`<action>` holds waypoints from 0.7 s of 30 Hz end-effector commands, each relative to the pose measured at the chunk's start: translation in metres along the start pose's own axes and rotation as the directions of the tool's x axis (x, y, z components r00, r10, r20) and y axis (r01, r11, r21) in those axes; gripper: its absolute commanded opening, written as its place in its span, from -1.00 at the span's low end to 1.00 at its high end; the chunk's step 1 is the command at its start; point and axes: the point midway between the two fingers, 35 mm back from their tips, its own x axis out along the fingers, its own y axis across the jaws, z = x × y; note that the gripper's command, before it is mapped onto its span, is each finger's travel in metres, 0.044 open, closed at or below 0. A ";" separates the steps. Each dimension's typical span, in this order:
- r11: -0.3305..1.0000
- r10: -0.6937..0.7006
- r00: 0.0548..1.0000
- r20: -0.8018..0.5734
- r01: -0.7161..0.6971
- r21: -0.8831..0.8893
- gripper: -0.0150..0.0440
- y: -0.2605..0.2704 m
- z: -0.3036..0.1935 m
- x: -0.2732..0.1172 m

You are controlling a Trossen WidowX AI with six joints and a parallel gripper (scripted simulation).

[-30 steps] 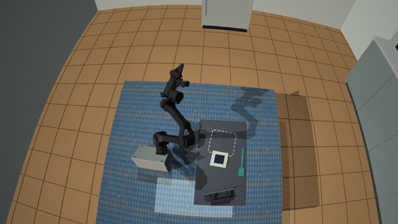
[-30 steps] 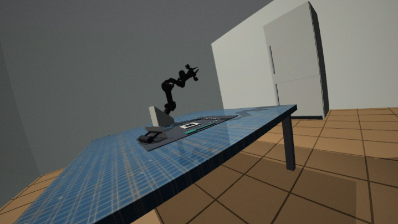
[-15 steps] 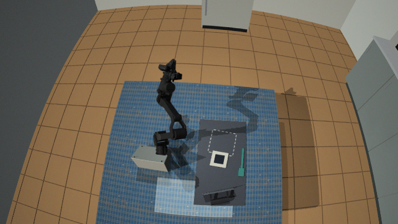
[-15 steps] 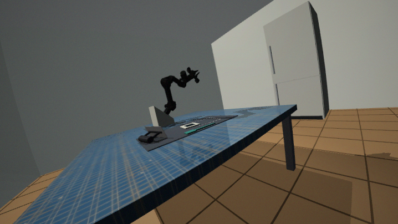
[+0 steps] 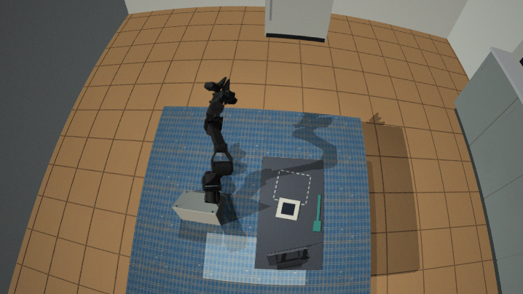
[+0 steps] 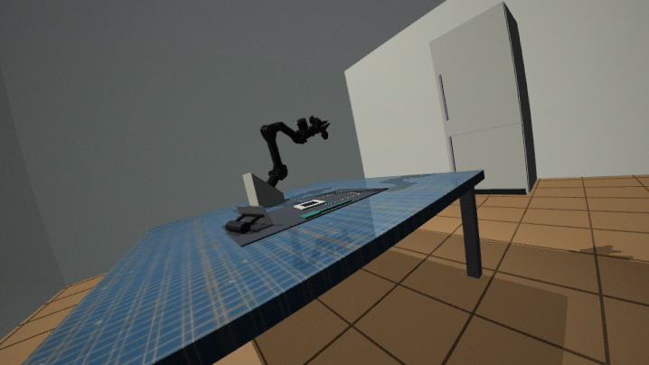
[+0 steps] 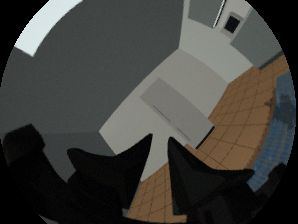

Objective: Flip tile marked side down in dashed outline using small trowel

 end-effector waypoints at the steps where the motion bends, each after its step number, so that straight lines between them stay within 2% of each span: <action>1: 0.994 -0.023 0.999 -0.033 0.019 -0.112 -0.15 -0.009 -0.015 0.008; 11: 0.905 -0.132 0.985 -0.109 0.075 -0.419 -0.15 -0.050 -0.049 0.031; 21: 0.727 -0.293 0.944 -0.152 0.117 -0.677 -0.15 -0.113 -0.069 0.049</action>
